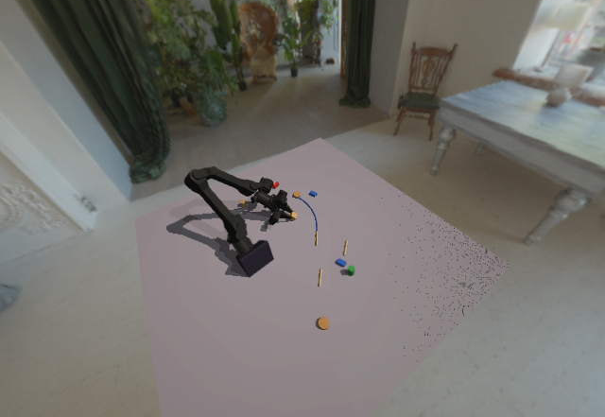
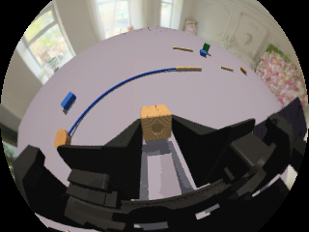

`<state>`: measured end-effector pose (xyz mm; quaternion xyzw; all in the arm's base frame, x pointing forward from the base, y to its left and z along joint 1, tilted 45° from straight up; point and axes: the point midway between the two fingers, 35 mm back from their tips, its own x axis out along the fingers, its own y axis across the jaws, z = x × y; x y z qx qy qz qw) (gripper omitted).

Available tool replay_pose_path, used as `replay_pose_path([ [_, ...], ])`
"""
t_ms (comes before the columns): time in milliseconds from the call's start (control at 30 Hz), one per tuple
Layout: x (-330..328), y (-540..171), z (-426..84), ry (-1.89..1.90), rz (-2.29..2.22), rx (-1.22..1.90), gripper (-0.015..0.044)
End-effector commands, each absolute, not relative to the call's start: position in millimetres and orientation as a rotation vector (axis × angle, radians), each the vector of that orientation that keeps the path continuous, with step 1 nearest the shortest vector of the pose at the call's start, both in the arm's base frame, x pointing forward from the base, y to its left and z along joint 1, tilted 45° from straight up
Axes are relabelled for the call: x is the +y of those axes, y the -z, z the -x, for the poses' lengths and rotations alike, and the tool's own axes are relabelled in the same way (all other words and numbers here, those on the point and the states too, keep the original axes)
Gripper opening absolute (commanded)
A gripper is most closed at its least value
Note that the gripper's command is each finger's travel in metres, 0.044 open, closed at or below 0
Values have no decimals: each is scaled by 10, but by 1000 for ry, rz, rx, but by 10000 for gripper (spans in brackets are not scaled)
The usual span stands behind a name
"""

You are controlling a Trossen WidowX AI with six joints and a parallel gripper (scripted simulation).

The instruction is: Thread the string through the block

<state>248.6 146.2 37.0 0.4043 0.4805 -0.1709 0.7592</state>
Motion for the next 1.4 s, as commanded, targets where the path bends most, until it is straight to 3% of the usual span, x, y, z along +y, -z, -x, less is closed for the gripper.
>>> replay_pose_path([
  [0, 1470, -370, -2483, 366, -877, 1053, 210],
  [33, 1464, -389, -2479, 367, -877, 1053, 236],
  [233, 1268, -931, -2287, 372, -880, 1047, 240],
  [1000, 1259, -949, -2277, 372, -880, 1046, 240],
  [1233, 1232, -820, -2302, 114, -462, 1223, 424],
  [1367, 1218, -743, -2315, -126, -191, 1317, 440],
])
